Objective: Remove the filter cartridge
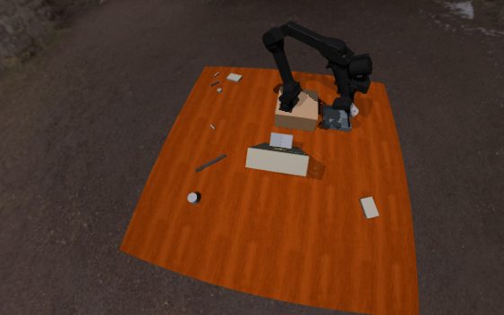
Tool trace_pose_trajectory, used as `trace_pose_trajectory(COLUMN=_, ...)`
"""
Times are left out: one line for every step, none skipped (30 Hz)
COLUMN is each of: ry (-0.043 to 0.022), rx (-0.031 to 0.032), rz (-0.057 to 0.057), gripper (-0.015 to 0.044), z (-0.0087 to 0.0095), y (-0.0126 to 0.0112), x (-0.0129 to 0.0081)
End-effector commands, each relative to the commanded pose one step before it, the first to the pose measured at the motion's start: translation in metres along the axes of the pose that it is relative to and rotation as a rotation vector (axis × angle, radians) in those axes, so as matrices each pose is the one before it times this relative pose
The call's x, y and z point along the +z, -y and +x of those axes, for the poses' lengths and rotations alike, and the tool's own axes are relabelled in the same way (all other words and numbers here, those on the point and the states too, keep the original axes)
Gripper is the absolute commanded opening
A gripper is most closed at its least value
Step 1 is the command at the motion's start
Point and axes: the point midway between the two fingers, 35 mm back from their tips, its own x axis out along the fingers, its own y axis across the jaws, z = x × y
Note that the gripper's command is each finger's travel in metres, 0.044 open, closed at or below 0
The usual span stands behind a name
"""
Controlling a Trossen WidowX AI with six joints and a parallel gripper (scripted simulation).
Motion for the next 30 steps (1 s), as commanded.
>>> trace_pose_trajectory(ry=-0.00257, rx=0.03573, rz=-0.0595, gripper=0.0000, z=0.01583, y=-0.01786, x=-0.00521)
trace_pose_trajectory(ry=0.00006, rx=0.00867, rz=-0.0143, gripper=0.0000, z=0.00377, y=-0.00457, x=-0.00132)
trace_pose_trajectory(ry=0.00006, rx=0.00868, rz=-0.0143, gripper=0.0000, z=0.00374, y=-0.00458, x=-0.00138)
trace_pose_trajectory(ry=0.00006, rx=0.00868, rz=-0.0143, gripper=0.0000, z=0.00370, y=-0.00460, x=-0.00144)
trace_pose_trajectory(ry=0.00005, rx=0.00869, rz=-0.0143, gripper=0.0000, z=0.00367, y=-0.00461, x=-0.00150)
trace_pose_trajectory(ry=0.00005, rx=0.00870, rz=-0.0143, gripper=0.0000, z=0.00363, y=-0.00463, x=-0.00156)
trace_pose_trajectory(ry=0.00005, rx=0.00870, rz=-0.0143, gripper=0.0000, z=0.00359, y=-0.00464, x=-0.00162)
trace_pose_trajectory(ry=0.00004, rx=0.00871, rz=-0.0142, gripper=0.0000, z=0.00355, y=-0.00465, x=-0.00168)
trace_pose_trajectory(ry=0.00004, rx=0.00872, rz=-0.0142, gripper=0.0000, z=0.00352, y=-0.00466, x=-0.00173)
trace_pose_trajectory(ry=0.00004, rx=0.00872, rz=-0.0142, gripper=0.0000, z=0.00347, y=-0.00467, x=-0.00179)
trace_pose_trajectory(ry=0.00004, rx=0.00873, rz=-0.0142, gripper=0.0000, z=0.00343, y=-0.00468, x=-0.00185)
trace_pose_trajectory(ry=0.00003, rx=0.00874, rz=-0.0142, gripper=0.0000, z=0.00339, y=-0.00468, x=-0.00190)
trace_pose_trajectory(ry=0.00003, rx=0.00874, rz=-0.0142, gripper=0.0000, z=0.00335, y=-0.00469, x=-0.00196)
trace_pose_trajectory(ry=0.00003, rx=0.00875, rz=-0.0142, gripper=0.0000, z=0.00330, y=-0.00469, x=-0.00201)
trace_pose_trajectory(ry=0.00002, rx=0.00876, rz=-0.0142, gripper=0.0000, z=0.00326, y=-0.00470, x=-0.00207)
trace_pose_trajectory(ry=0.00002, rx=0.00876, rz=-0.0142, gripper=0.0000, z=0.00321, y=-0.00470, x=-0.00212)
trace_pose_trajectory(ry=0.00002, rx=0.00877, rz=-0.0142, gripper=0.0000, z=0.00317, y=-0.00470, x=-0.00217)
trace_pose_trajectory(ry=0.00002, rx=0.00877, rz=-0.0142, gripper=0.0000, z=0.00312, y=-0.00470, x=-0.00222)
trace_pose_trajectory(ry=0.00001, rx=0.00878, rz=-0.0142, gripper=0.0000, z=0.00307, y=-0.00469, x=-0.00227)
trace_pose_trajectory(ry=0.00001, rx=0.00878, rz=-0.0142, gripper=0.0000, z=0.00302, y=-0.00469, x=-0.00232)
trace_pose_trajectory(ry=0.00001, rx=0.00879, rz=-0.0142, gripper=0.0000, z=0.00297, y=-0.00469, x=-0.00237)
trace_pose_trajectory(ry=0.00000, rx=0.00880, rz=-0.0142, gripper=0.0000, z=0.00292, y=-0.00468, x=-0.00242)
trace_pose_trajectory(ry=0.00000, rx=0.00880, rz=-0.0142, gripper=0.0000, z=0.00287, y=-0.00467, x=-0.00247)
trace_pose_trajectory(ry=0.00000, rx=0.00881, rz=-0.0142, gripper=0.0000, z=0.00281, y=-0.00466, x=-0.00252)
trace_pose_trajectory(ry=0.00000, rx=0.00881, rz=-0.0142, gripper=0.0000, z=0.00276, y=-0.00466, x=-0.00256)
trace_pose_trajectory(ry=-0.00001, rx=0.00882, rz=-0.0142, gripper=0.0000, z=0.00270, y=-0.00464, x=-0.00261)
trace_pose_trajectory(ry=-0.00001, rx=0.00882, rz=-0.0142, gripper=0.0000, z=0.00265, y=-0.00463, x=-0.00265)
trace_pose_trajectory(ry=-0.00001, rx=0.00883, rz=-0.0142, gripper=0.0000, z=0.00259, y=-0.00462, x=-0.00269)
trace_pose_trajectory(ry=-0.00001, rx=0.00733, rz=-0.0118, gripper=0.0000, z=0.00211, y=-0.00382, x=-0.00226)
trace_pose_trajectory(ry=-0.00001, rx=0.00440, rz=-0.0071, gripper=0.0000, z=0.00125, y=-0.00229, x=-0.00137)
